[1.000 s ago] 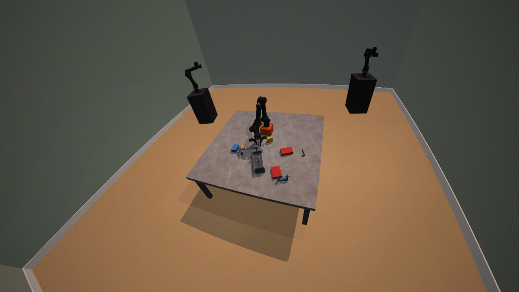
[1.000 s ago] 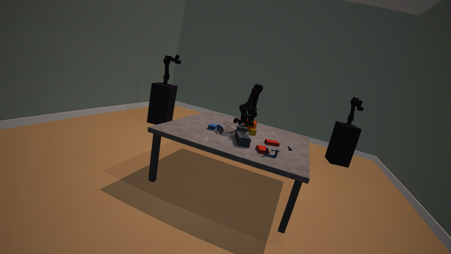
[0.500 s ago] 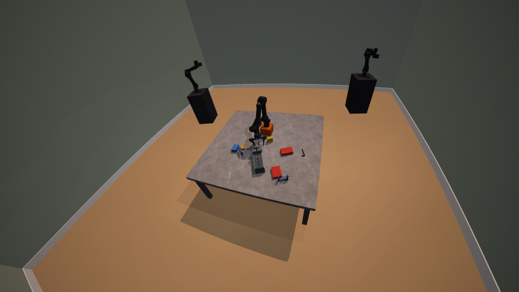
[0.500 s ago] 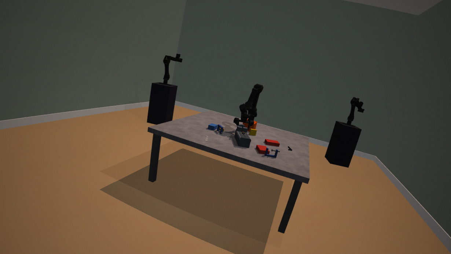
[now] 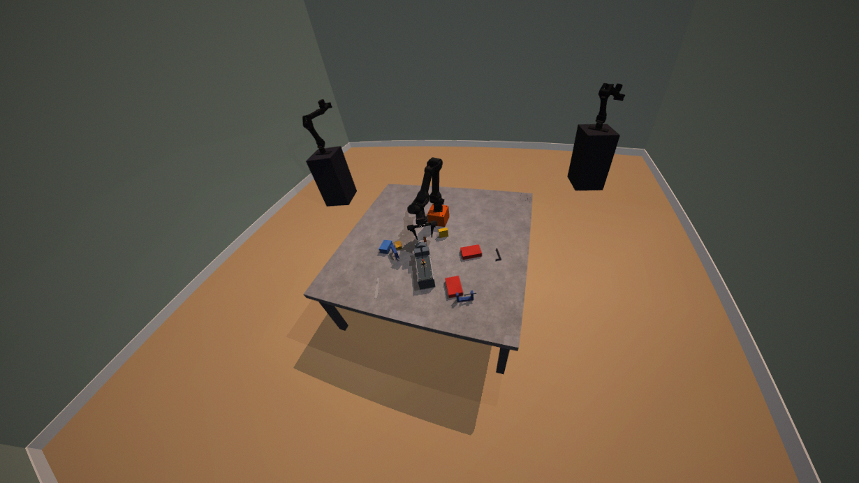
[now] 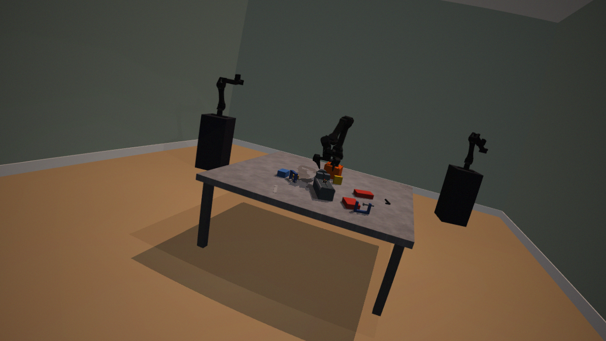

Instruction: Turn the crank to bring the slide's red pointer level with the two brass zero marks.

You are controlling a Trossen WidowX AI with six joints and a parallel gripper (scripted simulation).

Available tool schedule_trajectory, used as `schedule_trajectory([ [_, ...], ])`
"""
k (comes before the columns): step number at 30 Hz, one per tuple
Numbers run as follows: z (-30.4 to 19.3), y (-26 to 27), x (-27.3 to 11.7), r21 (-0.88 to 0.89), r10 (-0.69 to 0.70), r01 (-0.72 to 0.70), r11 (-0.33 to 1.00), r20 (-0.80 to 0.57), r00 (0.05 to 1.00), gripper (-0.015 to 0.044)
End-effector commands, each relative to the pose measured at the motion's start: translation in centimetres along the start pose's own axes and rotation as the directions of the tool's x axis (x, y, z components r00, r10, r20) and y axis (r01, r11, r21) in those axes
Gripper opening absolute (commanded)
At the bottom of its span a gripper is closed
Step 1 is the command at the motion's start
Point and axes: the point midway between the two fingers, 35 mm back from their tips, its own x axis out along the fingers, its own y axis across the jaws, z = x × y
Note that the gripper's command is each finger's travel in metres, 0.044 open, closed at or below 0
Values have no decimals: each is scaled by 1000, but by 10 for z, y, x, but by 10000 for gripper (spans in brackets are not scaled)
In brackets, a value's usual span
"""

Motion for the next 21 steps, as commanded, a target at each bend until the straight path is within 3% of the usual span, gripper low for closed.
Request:
schedule_trajectory([
  [1, 11, -1, -8, -7, 1, -1, 1000, 4, 1000, 440],
  [12, 57, 0, -57, -8, -1, 1, 1000, -1, 1000, 440],
  [21, 81, -9, -48, -361, -3, -27, 932, -81, 997, 440],
])
